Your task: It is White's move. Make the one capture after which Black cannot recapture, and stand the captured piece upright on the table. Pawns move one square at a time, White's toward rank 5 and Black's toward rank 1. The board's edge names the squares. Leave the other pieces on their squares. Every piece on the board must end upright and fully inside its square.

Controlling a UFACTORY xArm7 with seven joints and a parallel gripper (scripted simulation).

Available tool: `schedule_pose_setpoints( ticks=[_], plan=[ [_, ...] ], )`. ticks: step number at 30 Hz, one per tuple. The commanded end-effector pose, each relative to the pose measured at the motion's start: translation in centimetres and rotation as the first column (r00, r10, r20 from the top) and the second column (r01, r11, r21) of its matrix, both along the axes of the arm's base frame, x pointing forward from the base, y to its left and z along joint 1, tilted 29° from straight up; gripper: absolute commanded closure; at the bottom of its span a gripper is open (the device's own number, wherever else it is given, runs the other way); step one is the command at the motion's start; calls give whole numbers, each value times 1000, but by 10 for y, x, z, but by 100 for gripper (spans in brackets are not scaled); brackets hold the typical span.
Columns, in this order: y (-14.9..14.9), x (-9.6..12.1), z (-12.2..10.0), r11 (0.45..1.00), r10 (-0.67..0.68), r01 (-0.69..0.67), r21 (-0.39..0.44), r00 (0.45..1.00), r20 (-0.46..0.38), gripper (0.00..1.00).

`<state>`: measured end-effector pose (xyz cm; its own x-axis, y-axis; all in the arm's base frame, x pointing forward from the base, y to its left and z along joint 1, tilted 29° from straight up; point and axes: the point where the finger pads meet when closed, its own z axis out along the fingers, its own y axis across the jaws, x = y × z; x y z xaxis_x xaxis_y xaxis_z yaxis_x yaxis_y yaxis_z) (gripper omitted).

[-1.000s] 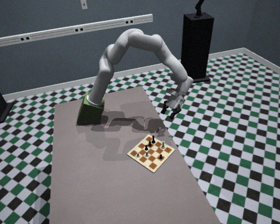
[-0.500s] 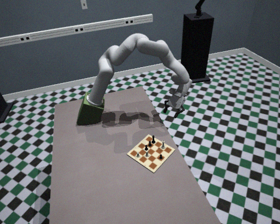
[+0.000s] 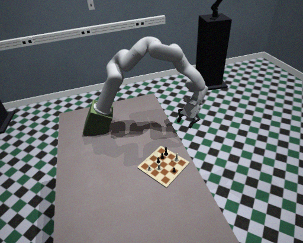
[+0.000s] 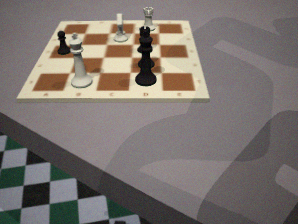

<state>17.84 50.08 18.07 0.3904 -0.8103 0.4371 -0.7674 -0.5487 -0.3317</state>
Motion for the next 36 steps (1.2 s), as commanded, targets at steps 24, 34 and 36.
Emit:
schedule_pose_setpoints(
  ticks=[24,34,36],
  plan=[
    [1,0,2,1000,0,0,4,1000,0,0],
    [0,0,4,1000,1,-1,5,1000,0,0],
    [-3,0,9,1000,1,-1,5,1000,0,0]
  ],
)
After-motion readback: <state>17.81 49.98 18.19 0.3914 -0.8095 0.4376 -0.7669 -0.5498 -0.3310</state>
